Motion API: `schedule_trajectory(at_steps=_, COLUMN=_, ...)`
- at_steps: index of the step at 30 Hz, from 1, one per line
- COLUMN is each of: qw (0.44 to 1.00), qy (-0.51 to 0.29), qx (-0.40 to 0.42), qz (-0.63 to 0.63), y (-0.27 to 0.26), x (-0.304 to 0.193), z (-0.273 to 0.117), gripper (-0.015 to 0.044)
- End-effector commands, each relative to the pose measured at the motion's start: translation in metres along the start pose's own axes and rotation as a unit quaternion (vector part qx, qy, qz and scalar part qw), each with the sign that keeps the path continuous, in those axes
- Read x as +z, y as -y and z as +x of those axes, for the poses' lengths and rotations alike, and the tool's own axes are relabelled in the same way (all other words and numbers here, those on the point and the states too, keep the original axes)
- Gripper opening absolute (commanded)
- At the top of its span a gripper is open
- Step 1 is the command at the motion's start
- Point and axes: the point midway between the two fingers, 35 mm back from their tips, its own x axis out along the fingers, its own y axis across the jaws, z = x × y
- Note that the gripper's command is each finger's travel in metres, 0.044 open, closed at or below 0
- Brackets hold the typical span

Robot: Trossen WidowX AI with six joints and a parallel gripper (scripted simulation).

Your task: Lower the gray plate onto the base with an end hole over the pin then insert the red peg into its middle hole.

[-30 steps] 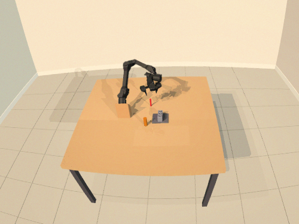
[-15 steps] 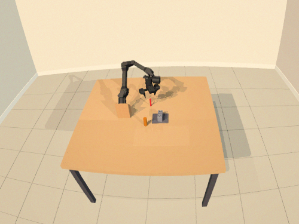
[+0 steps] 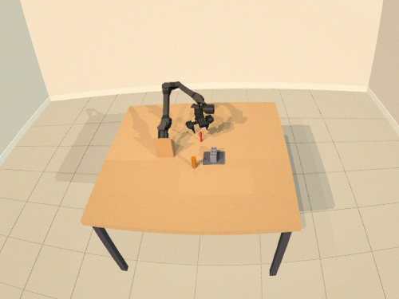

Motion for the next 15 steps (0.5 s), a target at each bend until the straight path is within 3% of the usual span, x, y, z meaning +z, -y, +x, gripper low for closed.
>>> schedule_trajectory(at_steps=1, qw=1.0, qy=-0.003, qx=0.0, qz=0.003, y=0.001, x=0.0, z=0.008, gripper=0.044)
schedule_trajectory(at_steps=15, qw=1.0, qy=-0.003, qx=0.001, qz=0.003, y=0.001, x=-0.001, z=0.031, gripper=0.044)
